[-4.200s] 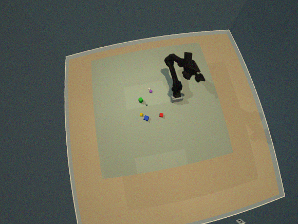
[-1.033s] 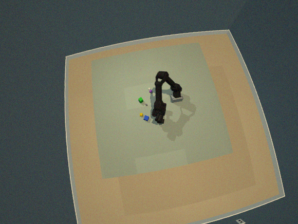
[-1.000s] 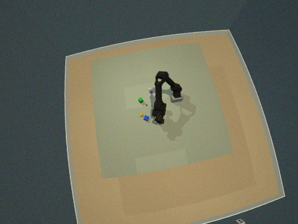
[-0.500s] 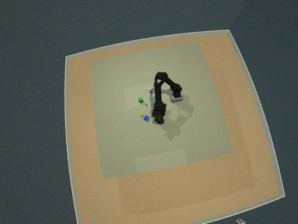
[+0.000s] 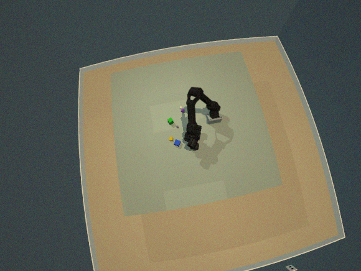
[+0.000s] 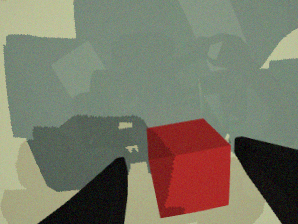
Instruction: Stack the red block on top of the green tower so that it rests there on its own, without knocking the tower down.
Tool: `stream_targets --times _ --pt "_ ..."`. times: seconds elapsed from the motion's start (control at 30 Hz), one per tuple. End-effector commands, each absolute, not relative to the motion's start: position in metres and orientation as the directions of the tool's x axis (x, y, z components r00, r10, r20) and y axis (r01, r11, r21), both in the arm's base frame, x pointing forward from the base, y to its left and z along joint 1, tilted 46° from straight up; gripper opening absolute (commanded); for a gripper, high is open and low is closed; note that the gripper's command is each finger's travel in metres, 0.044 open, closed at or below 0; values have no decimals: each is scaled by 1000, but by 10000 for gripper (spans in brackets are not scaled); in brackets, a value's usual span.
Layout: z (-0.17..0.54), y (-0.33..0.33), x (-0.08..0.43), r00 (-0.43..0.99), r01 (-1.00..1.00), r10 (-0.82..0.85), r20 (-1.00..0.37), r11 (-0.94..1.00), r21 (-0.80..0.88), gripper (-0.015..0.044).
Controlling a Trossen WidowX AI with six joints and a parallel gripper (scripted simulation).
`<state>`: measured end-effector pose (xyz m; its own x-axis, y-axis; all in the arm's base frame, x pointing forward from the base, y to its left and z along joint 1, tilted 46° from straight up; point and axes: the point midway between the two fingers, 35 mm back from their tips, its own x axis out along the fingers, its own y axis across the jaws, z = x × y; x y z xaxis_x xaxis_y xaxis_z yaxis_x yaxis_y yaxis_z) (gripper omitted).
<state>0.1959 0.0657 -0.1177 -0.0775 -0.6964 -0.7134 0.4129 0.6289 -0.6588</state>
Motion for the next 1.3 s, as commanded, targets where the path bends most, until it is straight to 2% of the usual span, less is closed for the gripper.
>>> stream_targets --times 0.0,0.1,0.37,0.47,1.27 --pt "-118 66 196 -76 412 -696 -714 630 -659 204" --pt "-118 66 196 -76 412 -696 -714 630 -659 125" --pt "-118 66 196 -76 412 -696 -714 630 -659 72" --pt "-113 71 197 -76 411 -696 -714 630 -659 0" --pt "-38 145 204 -74 406 -695 -715 634 -658 0"
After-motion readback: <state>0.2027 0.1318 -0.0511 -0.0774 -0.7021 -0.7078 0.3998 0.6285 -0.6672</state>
